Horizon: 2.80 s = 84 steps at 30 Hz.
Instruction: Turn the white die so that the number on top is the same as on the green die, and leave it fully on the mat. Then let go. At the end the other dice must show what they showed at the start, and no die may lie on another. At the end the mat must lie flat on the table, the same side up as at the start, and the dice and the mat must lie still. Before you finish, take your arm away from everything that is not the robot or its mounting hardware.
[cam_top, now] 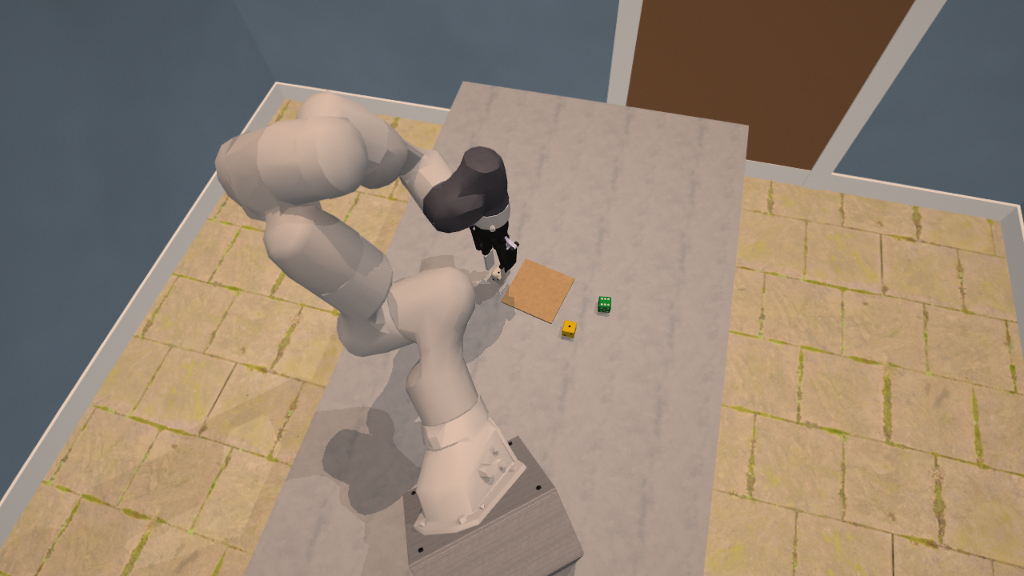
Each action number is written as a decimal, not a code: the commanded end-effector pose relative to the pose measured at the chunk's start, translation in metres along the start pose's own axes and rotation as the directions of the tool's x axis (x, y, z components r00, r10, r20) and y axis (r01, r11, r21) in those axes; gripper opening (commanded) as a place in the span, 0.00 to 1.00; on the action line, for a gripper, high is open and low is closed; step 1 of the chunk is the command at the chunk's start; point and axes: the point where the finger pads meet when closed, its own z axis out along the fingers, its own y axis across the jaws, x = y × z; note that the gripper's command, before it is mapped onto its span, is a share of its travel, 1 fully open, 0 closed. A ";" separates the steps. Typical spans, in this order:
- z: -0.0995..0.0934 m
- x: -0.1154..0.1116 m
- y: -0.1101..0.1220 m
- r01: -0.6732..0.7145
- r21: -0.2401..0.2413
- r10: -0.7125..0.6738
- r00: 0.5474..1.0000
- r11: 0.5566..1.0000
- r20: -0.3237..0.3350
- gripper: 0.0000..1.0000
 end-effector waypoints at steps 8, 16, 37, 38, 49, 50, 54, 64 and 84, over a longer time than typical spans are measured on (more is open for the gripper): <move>0.000 0.002 0.000 0.004 0.001 -0.004 1.000 1.000 -0.004 0.28; 0.000 0.002 0.000 0.004 0.001 -0.004 1.000 1.000 -0.004 0.28; 0.000 0.004 -0.001 0.004 0.001 -0.004 1.000 1.000 -0.004 0.28; 0.000 0.004 -0.001 0.004 0.001 -0.004 1.000 1.000 -0.004 0.28; 0.000 0.004 -0.001 0.004 0.001 -0.004 1.000 1.000 -0.004 0.28; 0.000 0.004 -0.001 0.004 0.001 -0.004 1.000 1.000 -0.004 0.28; 0.000 0.004 -0.001 0.004 0.001 -0.004 1.000 1.000 -0.004 0.28; 0.000 0.004 -0.001 0.004 0.001 -0.004 1.000 1.000 -0.004 0.28; 0.020 0.004 -0.001 0.004 0.001 -0.004 1.000 1.000 -0.004 0.28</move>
